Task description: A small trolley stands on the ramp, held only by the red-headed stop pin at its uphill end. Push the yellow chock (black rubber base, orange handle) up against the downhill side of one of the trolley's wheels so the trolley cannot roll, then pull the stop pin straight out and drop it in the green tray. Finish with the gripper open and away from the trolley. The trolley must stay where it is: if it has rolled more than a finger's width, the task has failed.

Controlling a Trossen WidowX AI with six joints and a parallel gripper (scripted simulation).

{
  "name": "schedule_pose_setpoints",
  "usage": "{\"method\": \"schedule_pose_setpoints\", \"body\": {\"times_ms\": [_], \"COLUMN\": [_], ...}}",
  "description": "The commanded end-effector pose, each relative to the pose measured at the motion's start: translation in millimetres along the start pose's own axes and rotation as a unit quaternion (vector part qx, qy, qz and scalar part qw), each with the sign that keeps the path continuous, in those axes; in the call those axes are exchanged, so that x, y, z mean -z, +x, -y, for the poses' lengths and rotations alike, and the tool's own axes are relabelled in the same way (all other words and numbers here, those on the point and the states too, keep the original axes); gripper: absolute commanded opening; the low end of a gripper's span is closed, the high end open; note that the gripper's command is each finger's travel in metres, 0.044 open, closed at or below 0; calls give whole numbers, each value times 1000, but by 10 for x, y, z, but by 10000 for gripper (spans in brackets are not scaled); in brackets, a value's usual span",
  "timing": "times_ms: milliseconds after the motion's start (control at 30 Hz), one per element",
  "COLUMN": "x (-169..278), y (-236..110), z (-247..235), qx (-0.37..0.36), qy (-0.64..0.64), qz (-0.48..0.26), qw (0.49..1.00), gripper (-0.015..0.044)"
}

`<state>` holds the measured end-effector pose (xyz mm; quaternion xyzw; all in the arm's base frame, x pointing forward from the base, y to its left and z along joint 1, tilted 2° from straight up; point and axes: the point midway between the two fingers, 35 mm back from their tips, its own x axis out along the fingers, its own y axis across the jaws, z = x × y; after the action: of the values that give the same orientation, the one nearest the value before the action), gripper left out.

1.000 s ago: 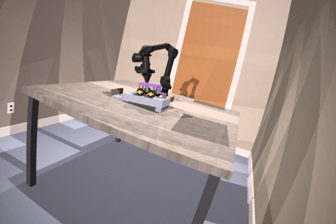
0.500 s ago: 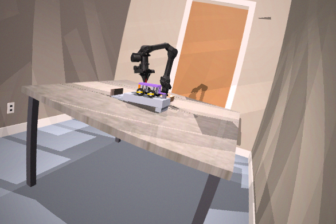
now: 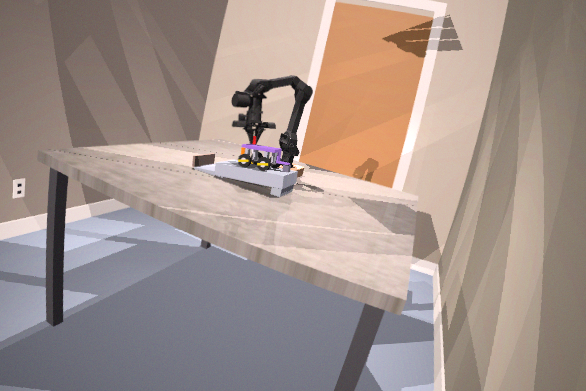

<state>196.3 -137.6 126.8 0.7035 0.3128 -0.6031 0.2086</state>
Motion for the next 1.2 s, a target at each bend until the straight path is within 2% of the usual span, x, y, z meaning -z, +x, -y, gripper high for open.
{"method": "schedule_pose_setpoints", "body": {"times_ms": [0, 433, 867, 1167], "x": [3, 26, 50, 31], "y": [-16, -13, -18, 17], "z": [4, 16, 23, 39], "qx": [-11, -37, -74, -76], "qy": [55, 247, 428, 436], "qz": [10, 35, 45, 45], "qw": [998, 968, 900, 895], "gripper": [0, 0, 0, 0]}}
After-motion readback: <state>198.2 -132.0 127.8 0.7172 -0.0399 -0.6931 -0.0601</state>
